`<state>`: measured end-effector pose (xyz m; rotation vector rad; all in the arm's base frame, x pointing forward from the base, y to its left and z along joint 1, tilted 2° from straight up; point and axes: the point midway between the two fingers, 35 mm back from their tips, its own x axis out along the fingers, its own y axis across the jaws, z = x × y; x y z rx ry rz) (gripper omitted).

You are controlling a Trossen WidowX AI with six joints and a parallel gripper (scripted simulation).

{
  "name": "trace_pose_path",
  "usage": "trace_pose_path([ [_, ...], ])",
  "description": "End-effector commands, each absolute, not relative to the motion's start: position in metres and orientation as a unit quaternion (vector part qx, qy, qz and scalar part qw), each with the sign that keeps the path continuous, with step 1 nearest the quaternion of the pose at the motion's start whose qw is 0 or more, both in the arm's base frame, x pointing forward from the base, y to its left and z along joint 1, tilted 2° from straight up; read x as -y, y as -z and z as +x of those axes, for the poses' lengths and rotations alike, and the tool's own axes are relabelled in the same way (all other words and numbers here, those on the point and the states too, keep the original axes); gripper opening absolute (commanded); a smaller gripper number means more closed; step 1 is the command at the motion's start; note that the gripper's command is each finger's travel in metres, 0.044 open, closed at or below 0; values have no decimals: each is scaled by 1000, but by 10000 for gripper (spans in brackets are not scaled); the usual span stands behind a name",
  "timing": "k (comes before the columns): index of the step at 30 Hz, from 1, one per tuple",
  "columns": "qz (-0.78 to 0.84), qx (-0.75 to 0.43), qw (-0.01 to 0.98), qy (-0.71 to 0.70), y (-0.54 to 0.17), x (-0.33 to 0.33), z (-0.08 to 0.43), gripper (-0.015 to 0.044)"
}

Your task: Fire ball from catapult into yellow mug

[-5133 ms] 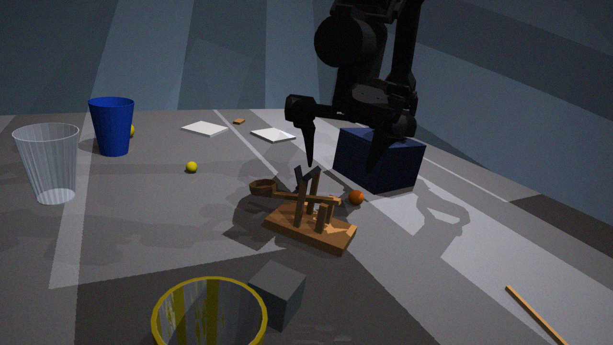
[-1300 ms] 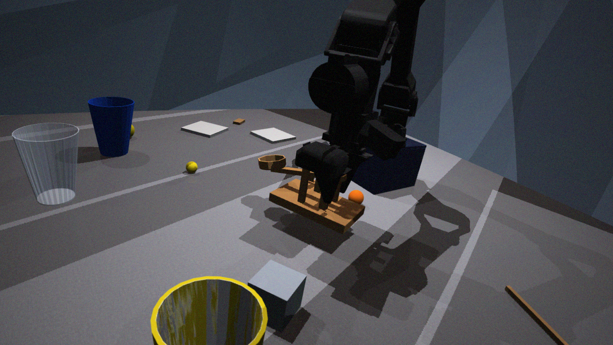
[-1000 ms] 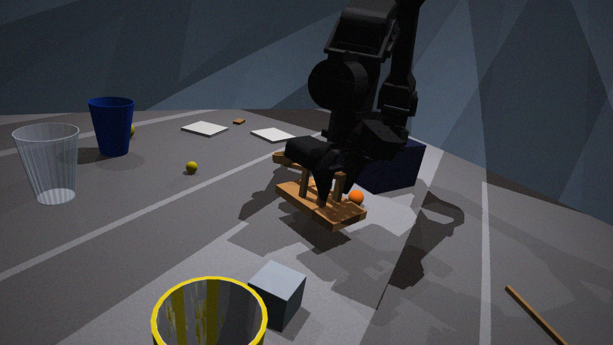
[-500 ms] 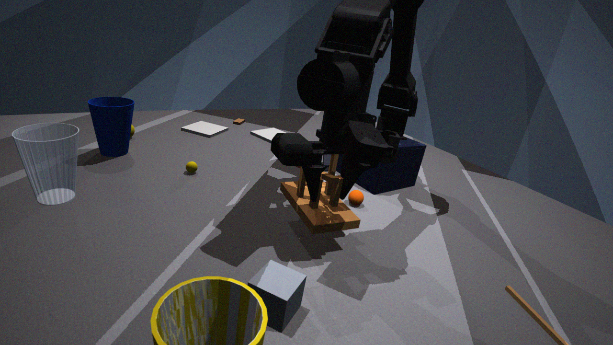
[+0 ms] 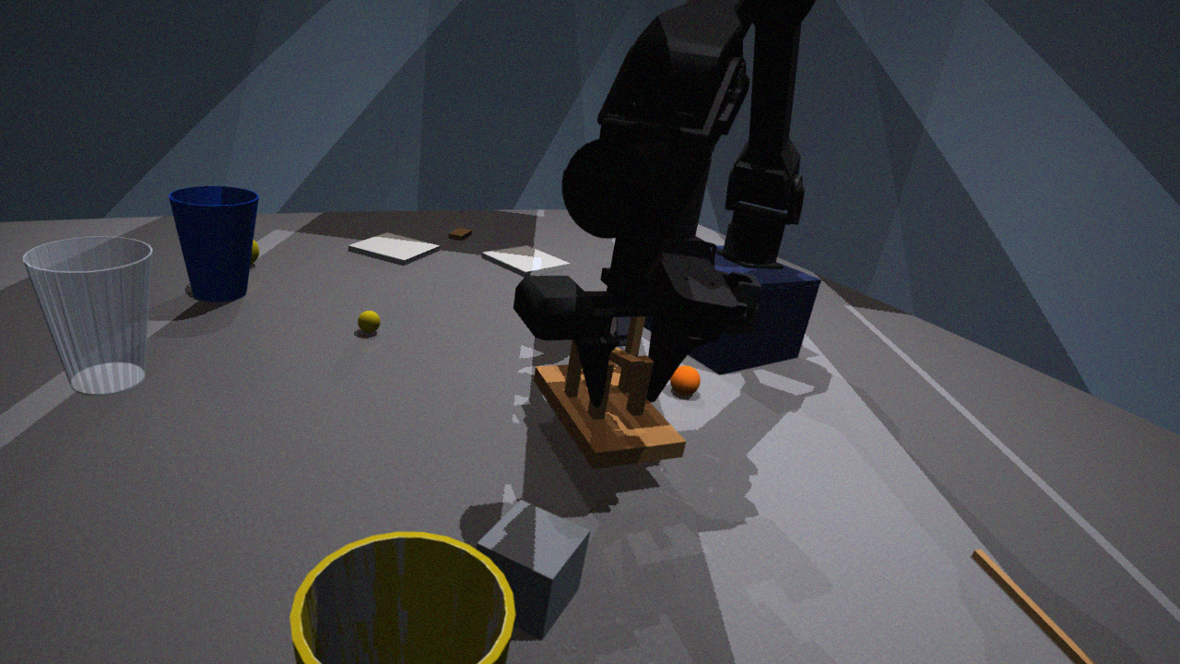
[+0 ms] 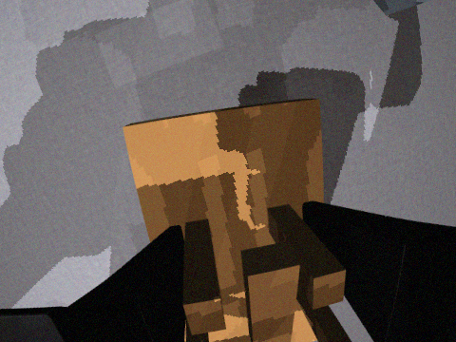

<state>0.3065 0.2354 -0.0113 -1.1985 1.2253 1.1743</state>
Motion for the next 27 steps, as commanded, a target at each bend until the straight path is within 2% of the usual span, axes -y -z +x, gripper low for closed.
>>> trace_pose_path([
  [1,-497,-509,509,-485,18,-235,307,0],
  [23,-497,-509,508,-487,39,-235,307,0],
  [27,-497,-509,508,-487,39,-235,307,105],
])
